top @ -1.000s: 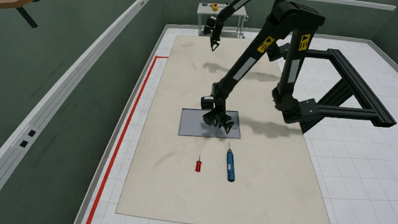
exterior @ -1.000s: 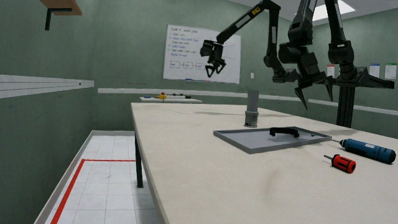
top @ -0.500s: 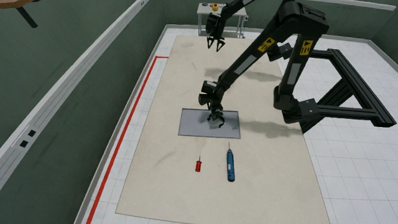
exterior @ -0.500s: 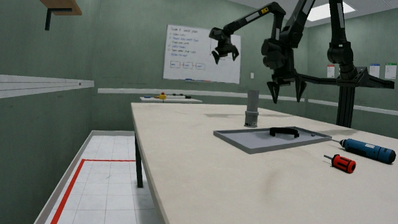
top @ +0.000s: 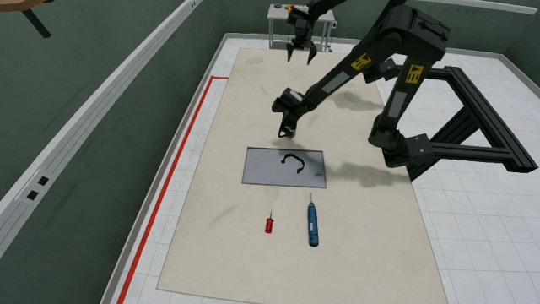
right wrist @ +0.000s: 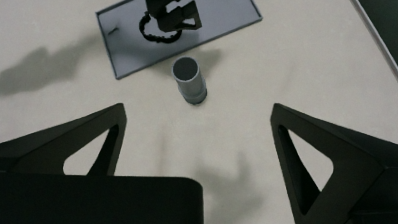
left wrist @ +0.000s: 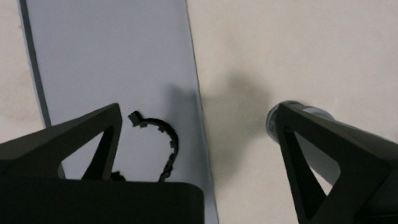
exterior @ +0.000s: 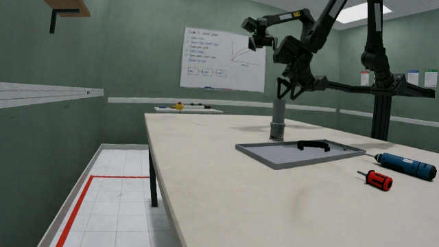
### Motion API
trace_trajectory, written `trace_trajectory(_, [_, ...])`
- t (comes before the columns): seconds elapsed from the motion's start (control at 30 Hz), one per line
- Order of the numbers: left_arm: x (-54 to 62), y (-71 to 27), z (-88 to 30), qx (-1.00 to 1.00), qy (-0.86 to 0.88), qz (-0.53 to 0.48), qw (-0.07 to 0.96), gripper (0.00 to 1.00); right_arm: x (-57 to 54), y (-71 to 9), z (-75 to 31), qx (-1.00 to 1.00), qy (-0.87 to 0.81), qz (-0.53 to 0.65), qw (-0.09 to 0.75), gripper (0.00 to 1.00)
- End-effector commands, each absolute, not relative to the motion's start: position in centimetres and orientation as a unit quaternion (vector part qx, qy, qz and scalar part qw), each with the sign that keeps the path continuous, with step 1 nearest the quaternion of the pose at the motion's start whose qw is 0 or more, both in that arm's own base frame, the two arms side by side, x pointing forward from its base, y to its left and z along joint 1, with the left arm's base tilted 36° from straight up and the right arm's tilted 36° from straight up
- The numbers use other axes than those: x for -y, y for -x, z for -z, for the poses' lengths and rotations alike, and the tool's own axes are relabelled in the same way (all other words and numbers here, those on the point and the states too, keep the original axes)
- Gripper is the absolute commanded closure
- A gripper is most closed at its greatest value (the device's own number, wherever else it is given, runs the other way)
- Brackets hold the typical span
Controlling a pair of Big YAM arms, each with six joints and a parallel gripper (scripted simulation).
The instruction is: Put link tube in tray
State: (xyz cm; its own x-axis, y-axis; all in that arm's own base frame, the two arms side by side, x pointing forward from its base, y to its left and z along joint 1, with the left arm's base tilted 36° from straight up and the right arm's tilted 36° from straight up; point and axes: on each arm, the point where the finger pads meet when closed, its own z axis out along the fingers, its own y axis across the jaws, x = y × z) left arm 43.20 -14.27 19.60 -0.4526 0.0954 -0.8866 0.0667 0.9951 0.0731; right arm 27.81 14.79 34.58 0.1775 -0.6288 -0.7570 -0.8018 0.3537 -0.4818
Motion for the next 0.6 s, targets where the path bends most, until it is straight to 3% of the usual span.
trace_trajectory(0.0, [20.8,-41.3,-21.6,-0.798,-0.170,-0.010,0.578,0.00,-16.6,-25.4,-37.1,-0.580,0.603,-0.073,0.542,0.00])
trace_trajectory(0.5, [25.9,-37.0,-17.8,-0.777,-0.281,0.001,0.563,0.00,-16.5,-25.9,-37.0,-0.586,0.598,-0.074,0.541,0.00])
trace_trajectory(0.57, [25.8,-37.4,-18.2,-0.774,-0.275,0.003,0.570,0.23,-16.5,-25.9,-37.0,-0.586,0.598,-0.074,0.541,0.00])
